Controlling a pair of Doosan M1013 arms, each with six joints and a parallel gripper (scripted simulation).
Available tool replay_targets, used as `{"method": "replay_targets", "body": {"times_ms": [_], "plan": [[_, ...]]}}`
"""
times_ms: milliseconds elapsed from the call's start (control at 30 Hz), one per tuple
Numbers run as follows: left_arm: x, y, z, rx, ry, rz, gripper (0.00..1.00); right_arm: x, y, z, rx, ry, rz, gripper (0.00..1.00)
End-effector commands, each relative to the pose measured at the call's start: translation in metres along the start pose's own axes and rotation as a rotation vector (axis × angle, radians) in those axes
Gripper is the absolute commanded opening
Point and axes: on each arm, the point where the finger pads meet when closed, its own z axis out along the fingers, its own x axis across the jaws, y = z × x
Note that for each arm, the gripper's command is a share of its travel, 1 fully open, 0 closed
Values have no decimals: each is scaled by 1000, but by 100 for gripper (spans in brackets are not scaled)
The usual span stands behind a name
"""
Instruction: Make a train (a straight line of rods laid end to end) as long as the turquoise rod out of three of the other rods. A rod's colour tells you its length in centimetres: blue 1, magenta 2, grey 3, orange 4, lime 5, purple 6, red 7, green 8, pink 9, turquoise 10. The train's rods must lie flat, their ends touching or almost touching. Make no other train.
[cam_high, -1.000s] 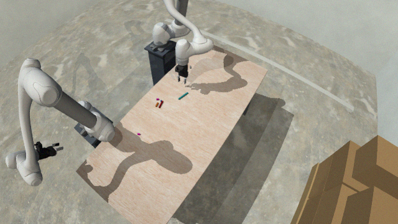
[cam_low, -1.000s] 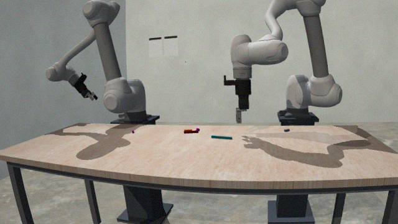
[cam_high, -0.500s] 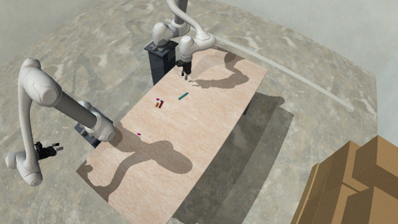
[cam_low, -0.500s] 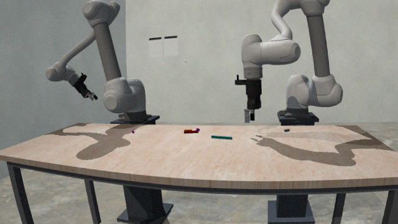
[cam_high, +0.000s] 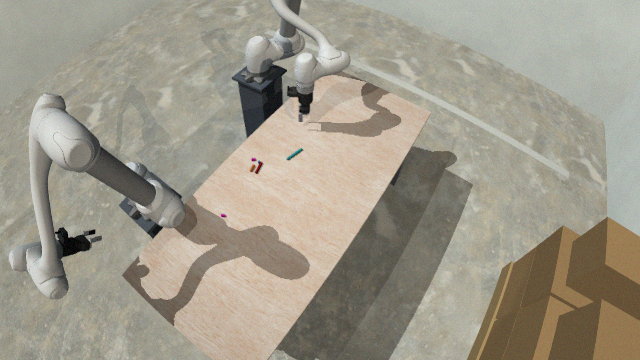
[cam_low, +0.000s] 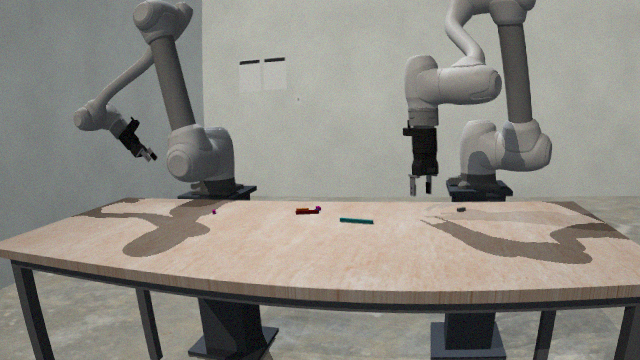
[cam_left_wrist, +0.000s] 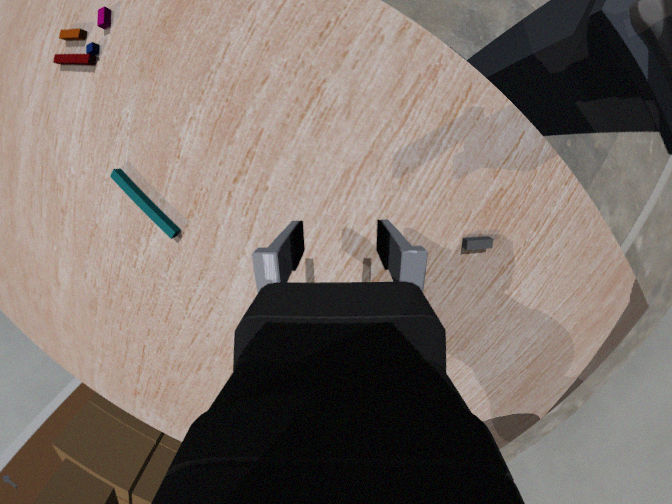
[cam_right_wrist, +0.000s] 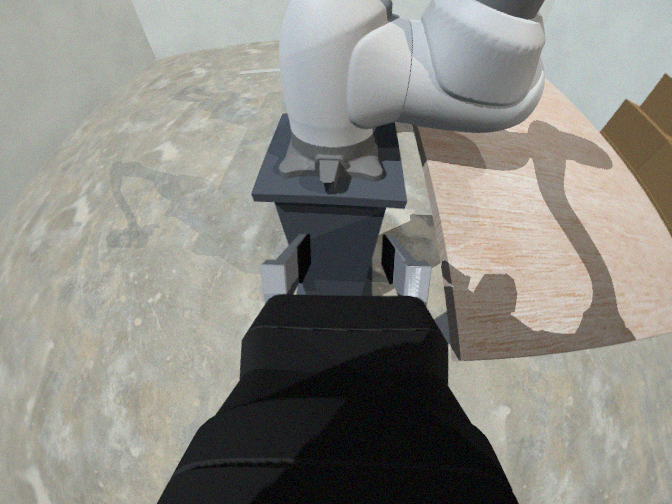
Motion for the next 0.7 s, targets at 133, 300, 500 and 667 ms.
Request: {"method": "replay_targets", "body": {"times_ms": [133, 300, 500, 667], "plan": [[28, 11, 0, 12, -10, 288, 100, 0, 0, 0, -1, 0, 0, 100], [47, 18, 1, 11, -11, 469, 100, 0, 0, 0, -1, 0, 0, 100], [57, 23, 1, 11, -12, 567, 100, 0, 0, 0, -1, 0, 0, 100], [58, 23, 1, 11, -12, 577, 100, 0, 0, 0, -1, 0, 0, 100]]}}
